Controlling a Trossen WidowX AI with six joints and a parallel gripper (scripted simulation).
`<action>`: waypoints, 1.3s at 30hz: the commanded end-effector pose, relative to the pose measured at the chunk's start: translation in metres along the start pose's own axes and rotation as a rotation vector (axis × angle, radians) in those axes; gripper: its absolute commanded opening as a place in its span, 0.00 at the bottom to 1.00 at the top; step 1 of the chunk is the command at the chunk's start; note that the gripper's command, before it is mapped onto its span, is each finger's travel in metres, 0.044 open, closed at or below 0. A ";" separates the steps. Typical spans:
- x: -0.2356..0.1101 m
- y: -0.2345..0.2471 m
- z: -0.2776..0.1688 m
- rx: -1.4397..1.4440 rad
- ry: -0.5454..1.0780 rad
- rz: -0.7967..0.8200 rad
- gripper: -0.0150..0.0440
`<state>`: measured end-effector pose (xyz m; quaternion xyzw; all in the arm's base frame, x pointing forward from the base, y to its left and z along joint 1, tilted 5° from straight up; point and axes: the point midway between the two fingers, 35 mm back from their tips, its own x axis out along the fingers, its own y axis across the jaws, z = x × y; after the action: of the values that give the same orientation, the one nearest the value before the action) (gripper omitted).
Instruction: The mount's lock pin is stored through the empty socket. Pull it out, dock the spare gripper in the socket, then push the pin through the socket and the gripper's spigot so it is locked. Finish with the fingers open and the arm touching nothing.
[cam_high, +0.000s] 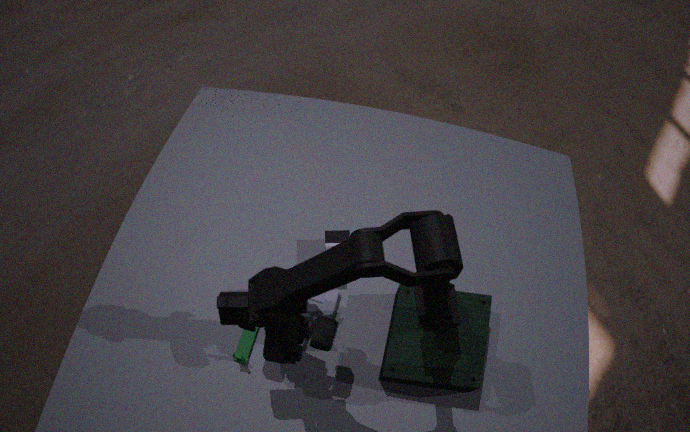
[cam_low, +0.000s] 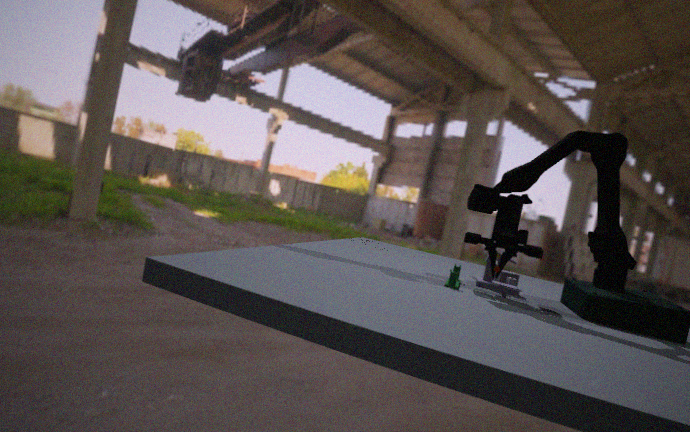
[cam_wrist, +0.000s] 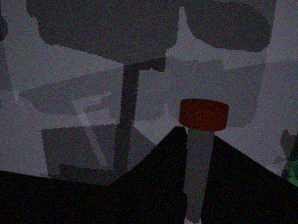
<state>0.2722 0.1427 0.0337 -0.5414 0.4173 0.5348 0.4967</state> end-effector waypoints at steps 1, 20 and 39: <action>-0.001 0.000 0.000 0.006 -0.011 -0.001 0.25; -0.009 -0.002 0.011 0.010 -0.141 -0.002 0.25; -0.014 -0.004 0.023 0.010 -0.147 -0.001 0.25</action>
<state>0.2701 0.1618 0.0476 -0.5008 0.3819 0.5716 0.5260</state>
